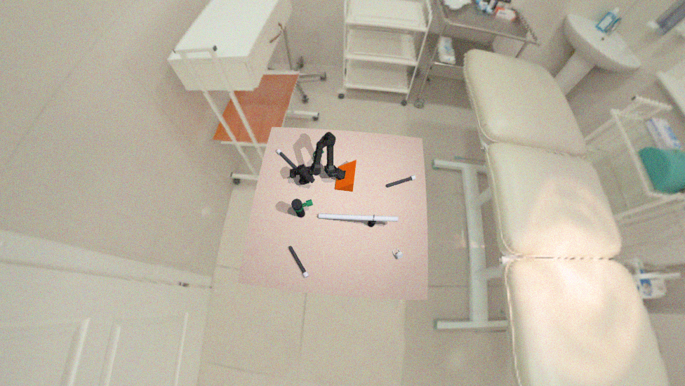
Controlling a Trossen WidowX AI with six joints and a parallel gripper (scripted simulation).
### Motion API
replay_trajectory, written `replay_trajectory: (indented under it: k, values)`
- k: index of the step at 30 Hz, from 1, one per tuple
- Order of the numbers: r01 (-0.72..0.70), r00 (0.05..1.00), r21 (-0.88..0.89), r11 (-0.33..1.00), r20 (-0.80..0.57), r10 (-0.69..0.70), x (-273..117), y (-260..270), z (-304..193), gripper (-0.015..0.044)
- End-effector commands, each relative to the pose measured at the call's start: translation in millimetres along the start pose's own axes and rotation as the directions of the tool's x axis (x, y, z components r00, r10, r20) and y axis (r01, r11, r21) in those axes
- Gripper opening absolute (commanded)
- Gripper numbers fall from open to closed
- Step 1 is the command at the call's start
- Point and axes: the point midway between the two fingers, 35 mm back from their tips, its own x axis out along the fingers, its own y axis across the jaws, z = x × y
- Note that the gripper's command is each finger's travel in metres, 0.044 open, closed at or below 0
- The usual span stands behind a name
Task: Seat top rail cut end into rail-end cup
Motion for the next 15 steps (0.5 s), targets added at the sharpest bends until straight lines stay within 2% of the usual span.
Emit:
replay_trajectory:
  k: [1,5,15]
  values:
    - [0.001,1.0,0.002,1.0,0.001,-0.001,0,0,0,0.0426]
    - [0.018,0.999,0.06,0.998,0.028,-0.019,-1,-10,4,0.044]
    - [0.044,0.98,0.351,0.935,0.167,-0.109,-9,-57,25,0.044]
